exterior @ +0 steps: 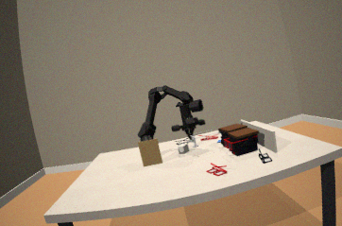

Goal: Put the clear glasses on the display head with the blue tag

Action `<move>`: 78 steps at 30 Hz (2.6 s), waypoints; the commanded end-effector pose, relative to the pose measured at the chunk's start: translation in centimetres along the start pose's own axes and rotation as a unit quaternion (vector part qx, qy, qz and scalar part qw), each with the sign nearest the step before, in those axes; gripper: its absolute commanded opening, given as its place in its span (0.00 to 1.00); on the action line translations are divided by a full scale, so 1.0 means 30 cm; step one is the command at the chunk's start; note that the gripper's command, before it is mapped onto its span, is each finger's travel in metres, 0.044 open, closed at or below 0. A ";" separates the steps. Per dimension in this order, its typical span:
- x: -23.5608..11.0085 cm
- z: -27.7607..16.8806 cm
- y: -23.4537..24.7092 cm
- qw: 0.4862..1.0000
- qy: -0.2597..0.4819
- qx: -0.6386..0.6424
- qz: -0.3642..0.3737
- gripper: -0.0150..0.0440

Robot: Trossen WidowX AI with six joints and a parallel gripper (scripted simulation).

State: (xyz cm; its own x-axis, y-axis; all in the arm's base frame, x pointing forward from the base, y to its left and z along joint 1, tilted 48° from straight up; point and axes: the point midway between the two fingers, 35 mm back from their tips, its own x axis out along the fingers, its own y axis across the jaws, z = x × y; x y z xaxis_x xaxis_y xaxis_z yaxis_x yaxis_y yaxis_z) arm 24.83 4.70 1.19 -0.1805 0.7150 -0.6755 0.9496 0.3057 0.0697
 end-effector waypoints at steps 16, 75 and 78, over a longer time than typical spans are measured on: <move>0.072 -0.001 -0.001 1.000 0.003 0.004 0.002 0.25; 0.086 -0.003 0.218 1.000 0.003 0.002 0.007 0.25; 0.086 -0.003 0.231 1.000 0.003 0.002 0.007 0.25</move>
State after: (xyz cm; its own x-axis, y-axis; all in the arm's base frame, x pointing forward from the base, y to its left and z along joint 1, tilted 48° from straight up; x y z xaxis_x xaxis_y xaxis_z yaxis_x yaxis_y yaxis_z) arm 30.28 8.55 -0.16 -0.1726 0.7197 -0.6725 0.9516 0.2981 0.0748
